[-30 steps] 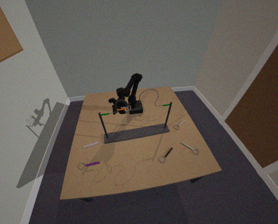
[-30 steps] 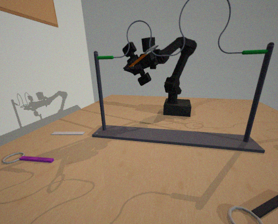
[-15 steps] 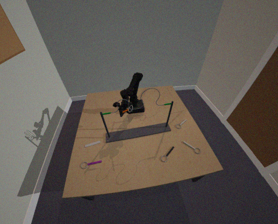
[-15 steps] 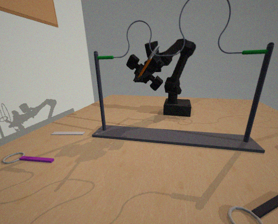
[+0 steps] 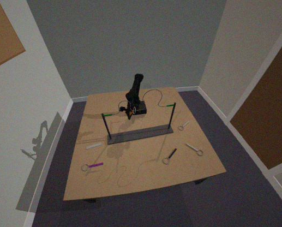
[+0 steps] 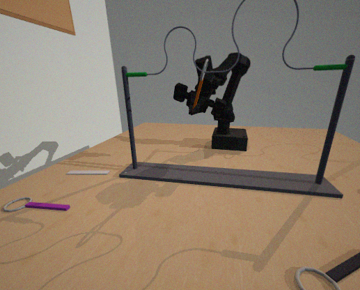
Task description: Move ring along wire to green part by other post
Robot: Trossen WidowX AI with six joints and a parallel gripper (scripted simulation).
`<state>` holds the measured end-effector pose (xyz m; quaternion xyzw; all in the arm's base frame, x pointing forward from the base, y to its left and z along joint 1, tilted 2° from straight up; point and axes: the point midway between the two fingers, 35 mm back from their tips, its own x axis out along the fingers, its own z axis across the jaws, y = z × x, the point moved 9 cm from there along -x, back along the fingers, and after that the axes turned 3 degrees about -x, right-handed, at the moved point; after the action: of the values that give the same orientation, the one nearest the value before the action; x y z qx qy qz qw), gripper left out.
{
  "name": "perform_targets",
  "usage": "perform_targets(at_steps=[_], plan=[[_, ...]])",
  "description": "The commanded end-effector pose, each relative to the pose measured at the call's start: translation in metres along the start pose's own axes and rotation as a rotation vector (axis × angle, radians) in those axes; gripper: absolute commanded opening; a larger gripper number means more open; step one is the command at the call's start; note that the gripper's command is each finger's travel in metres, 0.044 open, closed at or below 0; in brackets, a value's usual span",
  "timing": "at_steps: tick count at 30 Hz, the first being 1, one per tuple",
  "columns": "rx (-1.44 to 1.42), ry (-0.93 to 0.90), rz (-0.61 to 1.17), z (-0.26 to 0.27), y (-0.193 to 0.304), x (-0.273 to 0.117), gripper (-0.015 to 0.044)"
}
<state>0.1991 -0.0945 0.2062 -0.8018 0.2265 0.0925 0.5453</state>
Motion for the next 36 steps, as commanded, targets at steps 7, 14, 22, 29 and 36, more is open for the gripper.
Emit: perform_targets(at_steps=[7,14,22,29,36], plan=[[0.155,-0.078,0.018,0.023,-0.002,-0.004,-0.0150],[0.220,-0.112,0.022,0.035,-0.006,-0.007,-0.0150],[0.260,-0.130,0.025,0.046,-0.010,-0.010,-0.0150],[0.280,-0.137,0.026,0.054,-0.013,-0.012,-0.0150],[0.301,-0.146,0.028,0.062,-0.016,-0.014,-0.0150]])
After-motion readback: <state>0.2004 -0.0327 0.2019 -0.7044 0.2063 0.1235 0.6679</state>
